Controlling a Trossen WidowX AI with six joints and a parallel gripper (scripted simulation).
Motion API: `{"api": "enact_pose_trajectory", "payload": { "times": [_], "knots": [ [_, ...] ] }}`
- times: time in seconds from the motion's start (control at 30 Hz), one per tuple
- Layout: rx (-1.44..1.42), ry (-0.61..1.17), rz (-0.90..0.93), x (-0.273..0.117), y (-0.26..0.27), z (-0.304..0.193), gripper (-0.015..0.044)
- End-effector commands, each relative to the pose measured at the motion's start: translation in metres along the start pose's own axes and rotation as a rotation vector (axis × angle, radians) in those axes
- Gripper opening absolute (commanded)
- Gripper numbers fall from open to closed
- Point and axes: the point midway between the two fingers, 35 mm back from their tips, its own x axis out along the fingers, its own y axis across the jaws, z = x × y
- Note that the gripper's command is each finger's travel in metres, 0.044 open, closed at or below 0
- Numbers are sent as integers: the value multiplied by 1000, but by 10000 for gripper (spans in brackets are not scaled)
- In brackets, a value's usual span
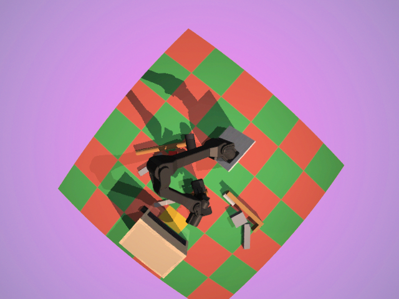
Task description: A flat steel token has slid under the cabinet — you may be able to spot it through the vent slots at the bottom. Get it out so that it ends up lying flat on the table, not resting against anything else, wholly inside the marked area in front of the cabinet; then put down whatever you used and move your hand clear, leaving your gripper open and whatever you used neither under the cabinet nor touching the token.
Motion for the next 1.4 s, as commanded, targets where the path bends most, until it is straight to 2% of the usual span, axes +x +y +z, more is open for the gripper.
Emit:
{"api": "enact_pose_trajectory", "payload": {
  "times": [0.0, 1.37],
  "knots": [
    [1, -7, 9, -2, 7, -2, 0],
    [2, -6, 12, -3, 43, -36, 0]
  ]
}}
